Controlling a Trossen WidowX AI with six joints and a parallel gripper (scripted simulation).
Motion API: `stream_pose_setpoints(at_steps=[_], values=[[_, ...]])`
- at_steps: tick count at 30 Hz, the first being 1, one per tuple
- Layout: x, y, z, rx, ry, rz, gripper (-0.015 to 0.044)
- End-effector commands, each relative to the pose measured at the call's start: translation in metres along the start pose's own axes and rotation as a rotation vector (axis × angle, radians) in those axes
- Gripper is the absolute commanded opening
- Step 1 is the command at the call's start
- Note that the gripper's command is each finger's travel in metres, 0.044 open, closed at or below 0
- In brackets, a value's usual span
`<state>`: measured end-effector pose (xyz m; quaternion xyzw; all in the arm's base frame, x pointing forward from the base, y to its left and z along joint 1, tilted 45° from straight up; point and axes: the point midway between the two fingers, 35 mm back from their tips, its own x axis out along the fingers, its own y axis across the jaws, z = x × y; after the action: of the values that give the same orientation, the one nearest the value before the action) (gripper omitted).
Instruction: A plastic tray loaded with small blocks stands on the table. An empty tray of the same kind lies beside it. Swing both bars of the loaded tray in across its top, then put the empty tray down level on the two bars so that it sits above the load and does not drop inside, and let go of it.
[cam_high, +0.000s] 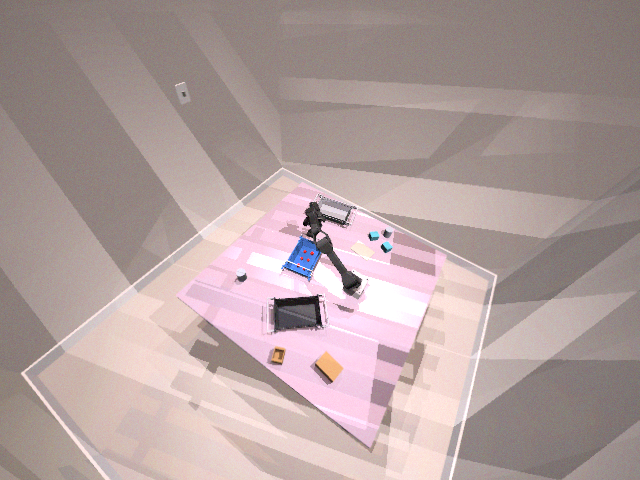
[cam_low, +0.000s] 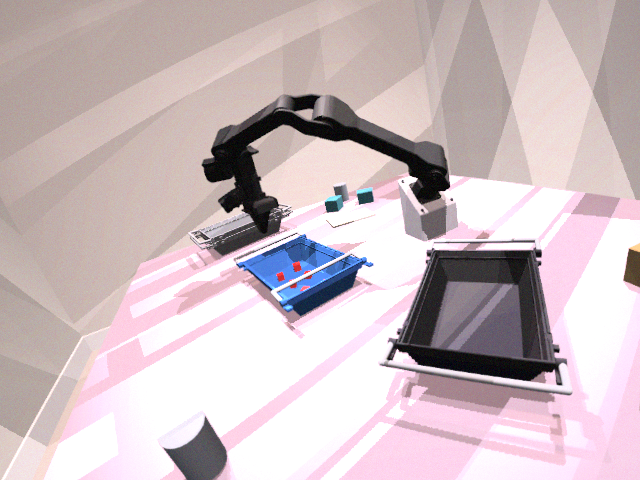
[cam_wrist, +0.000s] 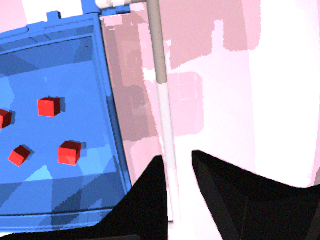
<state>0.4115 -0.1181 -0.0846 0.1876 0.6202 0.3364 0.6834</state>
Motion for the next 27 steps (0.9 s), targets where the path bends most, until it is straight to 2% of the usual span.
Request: stream_pose_setpoints(at_steps=[1, 16, 27], values=[[0.005, 0.001, 0.003, -0.015, 0.003, -0.003, 0.0081], [0.060, 0.001, 0.002, -0.015, 0.002, -0.001, 0.0081], [0.051, 0.006, 0.002, -0.015, 0.002, -0.001, 0.0081]])
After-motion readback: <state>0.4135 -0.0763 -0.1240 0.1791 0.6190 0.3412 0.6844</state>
